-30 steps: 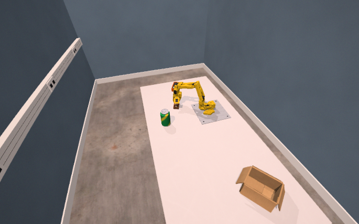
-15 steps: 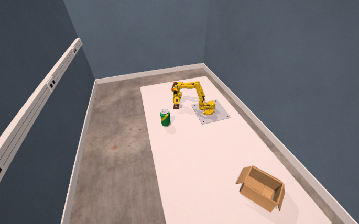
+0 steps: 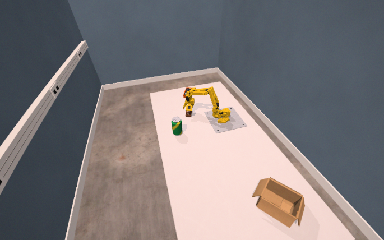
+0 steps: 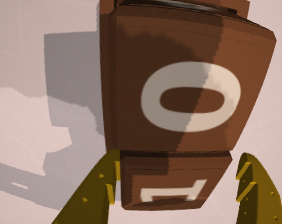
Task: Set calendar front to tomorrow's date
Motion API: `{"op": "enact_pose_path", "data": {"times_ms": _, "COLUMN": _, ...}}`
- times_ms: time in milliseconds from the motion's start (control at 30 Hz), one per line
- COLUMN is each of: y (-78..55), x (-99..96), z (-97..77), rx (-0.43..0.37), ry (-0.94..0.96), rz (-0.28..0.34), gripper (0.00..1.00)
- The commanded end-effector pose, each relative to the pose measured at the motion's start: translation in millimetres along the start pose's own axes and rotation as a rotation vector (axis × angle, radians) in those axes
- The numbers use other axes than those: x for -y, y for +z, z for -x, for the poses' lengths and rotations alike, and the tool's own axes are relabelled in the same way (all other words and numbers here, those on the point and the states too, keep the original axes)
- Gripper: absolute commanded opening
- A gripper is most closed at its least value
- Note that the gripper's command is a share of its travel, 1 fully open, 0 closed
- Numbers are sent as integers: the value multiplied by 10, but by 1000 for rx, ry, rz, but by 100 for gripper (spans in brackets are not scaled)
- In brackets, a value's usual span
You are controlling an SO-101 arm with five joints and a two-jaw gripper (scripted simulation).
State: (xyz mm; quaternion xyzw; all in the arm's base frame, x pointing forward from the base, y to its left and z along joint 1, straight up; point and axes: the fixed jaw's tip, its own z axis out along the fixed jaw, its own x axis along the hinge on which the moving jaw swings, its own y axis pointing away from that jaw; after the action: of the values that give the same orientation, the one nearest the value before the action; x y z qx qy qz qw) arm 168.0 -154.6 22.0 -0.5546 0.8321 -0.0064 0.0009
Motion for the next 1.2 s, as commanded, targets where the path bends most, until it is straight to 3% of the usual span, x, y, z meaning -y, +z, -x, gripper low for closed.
{"op": "enact_pose_path", "data": {"times_ms": 0, "y": 37, "x": -30, "z": -8, "rx": 6, "ry": 1, "rz": 13, "gripper": 34}}
{"op": "enact_pose_path", "data": {"times_ms": 500, "y": 2, "x": -24, "z": -10, "rx": 5, "ry": 1, "rz": 10, "gripper": 36}}
{"op": "enact_pose_path", "data": {"times_ms": 1167, "y": -531, "x": -18, "z": -13, "rx": -11, "ry": 0, "rz": -34, "gripper": 36}}
